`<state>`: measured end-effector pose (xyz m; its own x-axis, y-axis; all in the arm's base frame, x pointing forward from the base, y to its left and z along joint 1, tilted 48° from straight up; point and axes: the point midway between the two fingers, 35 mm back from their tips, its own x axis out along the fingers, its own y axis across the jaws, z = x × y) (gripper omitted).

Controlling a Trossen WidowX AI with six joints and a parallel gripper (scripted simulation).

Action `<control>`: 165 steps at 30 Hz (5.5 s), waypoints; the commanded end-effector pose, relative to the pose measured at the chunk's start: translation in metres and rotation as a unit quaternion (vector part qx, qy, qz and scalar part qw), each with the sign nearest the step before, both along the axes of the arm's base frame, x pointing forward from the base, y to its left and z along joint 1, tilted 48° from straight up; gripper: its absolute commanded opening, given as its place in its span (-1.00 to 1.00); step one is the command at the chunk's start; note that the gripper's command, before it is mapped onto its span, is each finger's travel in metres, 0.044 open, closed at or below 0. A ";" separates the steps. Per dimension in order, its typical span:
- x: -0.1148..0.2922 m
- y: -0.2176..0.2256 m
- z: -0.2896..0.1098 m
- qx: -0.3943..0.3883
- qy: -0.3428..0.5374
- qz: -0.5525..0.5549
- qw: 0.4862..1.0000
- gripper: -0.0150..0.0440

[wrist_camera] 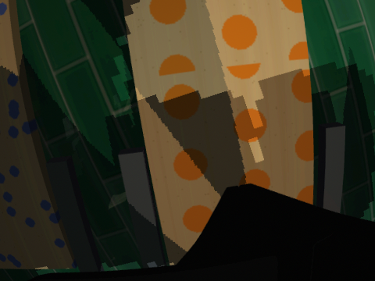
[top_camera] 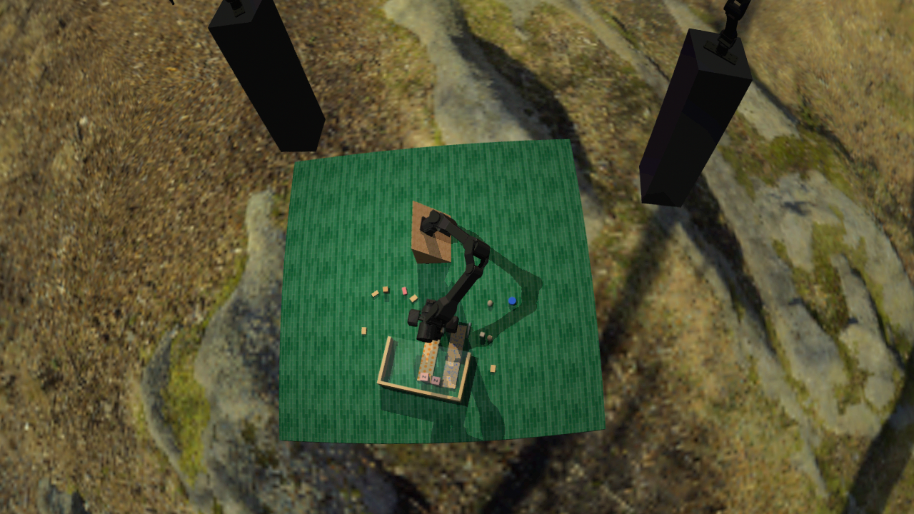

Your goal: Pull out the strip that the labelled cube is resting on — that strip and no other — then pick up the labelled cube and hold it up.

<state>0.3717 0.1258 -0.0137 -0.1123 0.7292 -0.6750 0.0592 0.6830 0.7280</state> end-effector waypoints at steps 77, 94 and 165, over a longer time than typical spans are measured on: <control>-0.040 0.003 0.000 0.001 0.005 -0.002 1.000 -0.49; -0.066 0.003 0.003 0.001 0.005 -0.002 1.000 -0.49; -0.172 0.000 0.017 0.001 0.008 -0.002 1.000 -0.49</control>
